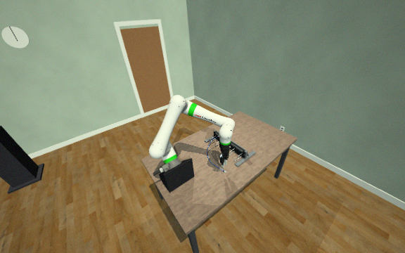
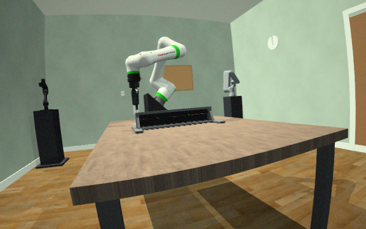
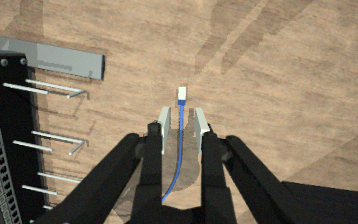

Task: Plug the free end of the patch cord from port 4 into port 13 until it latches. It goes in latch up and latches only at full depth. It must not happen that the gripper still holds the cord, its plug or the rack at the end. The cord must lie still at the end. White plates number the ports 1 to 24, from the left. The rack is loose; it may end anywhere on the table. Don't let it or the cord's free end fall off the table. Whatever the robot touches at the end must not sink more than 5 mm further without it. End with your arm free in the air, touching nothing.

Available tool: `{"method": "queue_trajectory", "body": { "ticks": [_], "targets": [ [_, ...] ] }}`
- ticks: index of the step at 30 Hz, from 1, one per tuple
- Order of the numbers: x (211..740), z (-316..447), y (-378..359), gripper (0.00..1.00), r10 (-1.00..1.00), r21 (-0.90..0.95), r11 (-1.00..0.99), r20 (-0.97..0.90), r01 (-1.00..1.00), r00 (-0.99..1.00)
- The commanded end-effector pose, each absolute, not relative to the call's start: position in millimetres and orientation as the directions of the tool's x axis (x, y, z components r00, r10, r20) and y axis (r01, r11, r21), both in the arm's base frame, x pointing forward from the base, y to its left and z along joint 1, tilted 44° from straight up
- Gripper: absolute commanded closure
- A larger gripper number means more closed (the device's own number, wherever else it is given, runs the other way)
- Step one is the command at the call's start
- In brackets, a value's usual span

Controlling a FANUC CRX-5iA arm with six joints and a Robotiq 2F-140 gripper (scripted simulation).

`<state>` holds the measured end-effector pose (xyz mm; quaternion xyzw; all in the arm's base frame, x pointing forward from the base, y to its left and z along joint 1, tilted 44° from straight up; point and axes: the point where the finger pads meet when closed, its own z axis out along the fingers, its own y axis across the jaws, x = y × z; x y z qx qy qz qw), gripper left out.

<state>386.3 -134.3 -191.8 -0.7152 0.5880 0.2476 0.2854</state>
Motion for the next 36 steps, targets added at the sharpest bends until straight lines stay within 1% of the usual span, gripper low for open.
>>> {"method": "queue_trajectory", "body": {
  "ticks": [1,21,36],
  "targets": [
    [386,-192,-135,0.78,-0.7,-0.117,-0.145,-0.689,-0.982,0.186],
    [386,-199,-127,0.78,-0.7,-0.117,-0.145,-0.69,-0.982,0.186],
    [386,-220,-107,0.78,-0.7,-0.117,-0.145,-0.69,-0.982,0.186]
  ]
}}
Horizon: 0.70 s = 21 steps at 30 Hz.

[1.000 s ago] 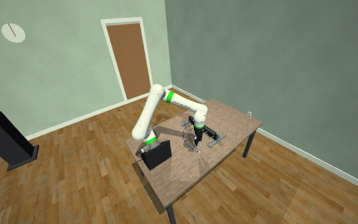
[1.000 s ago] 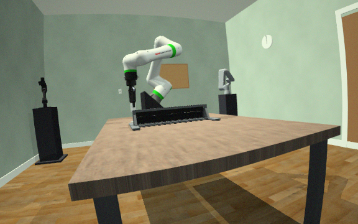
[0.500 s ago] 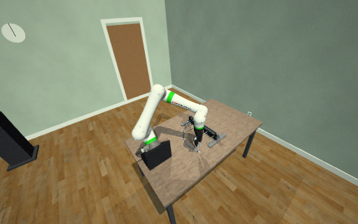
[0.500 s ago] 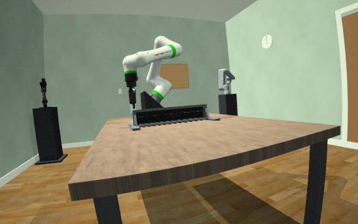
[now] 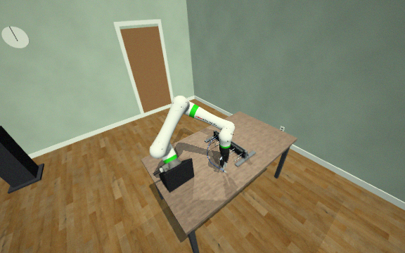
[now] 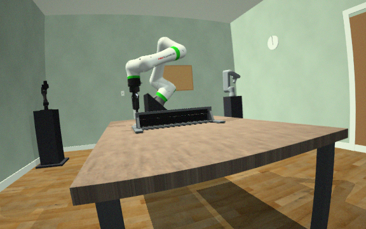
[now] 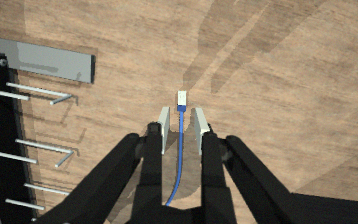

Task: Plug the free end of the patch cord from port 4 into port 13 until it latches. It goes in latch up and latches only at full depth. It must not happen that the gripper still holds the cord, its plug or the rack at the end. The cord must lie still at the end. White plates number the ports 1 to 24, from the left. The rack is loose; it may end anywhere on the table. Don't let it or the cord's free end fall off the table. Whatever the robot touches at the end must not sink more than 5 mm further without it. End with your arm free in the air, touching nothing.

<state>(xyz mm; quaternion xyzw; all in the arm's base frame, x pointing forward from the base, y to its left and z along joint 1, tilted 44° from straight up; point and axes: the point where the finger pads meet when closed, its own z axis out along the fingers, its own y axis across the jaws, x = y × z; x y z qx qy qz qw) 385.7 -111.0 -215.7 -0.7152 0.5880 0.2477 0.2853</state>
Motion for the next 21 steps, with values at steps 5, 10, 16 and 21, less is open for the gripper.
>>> {"method": "queue_trajectory", "body": {
  "ticks": [5,10,16,21],
  "targets": [
    [386,-225,-103,0.78,-0.7,-0.117,-0.145,-0.69,-0.982,0.186],
    [386,-231,-96,0.78,-0.7,-0.117,-0.145,-0.69,-0.982,0.186],
    [385,-236,-91,0.78,-0.7,-0.117,-0.145,-0.69,-0.982,0.186],
    [385,-238,-90,0.78,-0.7,-0.117,-0.145,-0.69,-0.982,0.186]
  ]
}}
